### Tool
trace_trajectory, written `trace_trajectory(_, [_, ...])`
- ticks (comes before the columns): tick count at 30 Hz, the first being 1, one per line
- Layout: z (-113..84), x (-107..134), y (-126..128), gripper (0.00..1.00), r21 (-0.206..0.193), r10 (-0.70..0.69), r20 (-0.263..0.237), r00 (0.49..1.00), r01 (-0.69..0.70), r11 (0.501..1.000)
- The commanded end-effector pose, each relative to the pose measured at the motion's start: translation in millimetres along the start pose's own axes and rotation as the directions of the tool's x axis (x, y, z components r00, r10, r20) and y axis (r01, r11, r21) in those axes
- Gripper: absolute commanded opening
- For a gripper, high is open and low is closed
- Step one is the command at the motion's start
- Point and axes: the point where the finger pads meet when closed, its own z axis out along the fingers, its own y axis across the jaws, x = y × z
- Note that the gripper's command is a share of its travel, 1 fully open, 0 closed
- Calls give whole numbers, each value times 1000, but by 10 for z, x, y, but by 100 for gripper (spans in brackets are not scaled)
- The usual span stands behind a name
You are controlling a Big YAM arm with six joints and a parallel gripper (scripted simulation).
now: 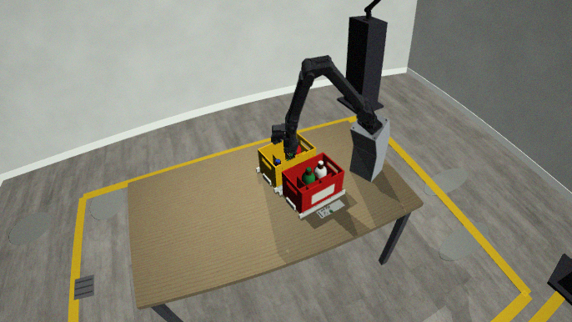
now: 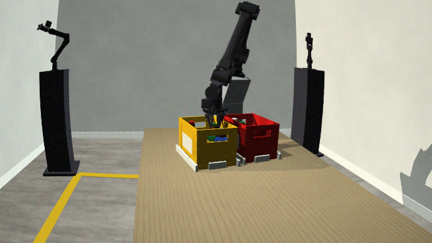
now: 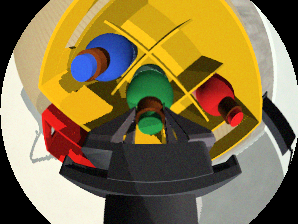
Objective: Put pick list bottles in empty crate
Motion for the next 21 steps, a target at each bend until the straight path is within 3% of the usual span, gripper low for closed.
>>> trace_trajectory(1, [-105,-169,167,0,-9,-26,31,999,27,1000])
trace_trajectory(7, [-180,-53,92,0,-4,-25,13,1000,25,1000])
trace_trajectory(21, [-402,-64,12,0,-3,-7,18,1000,7,1000])
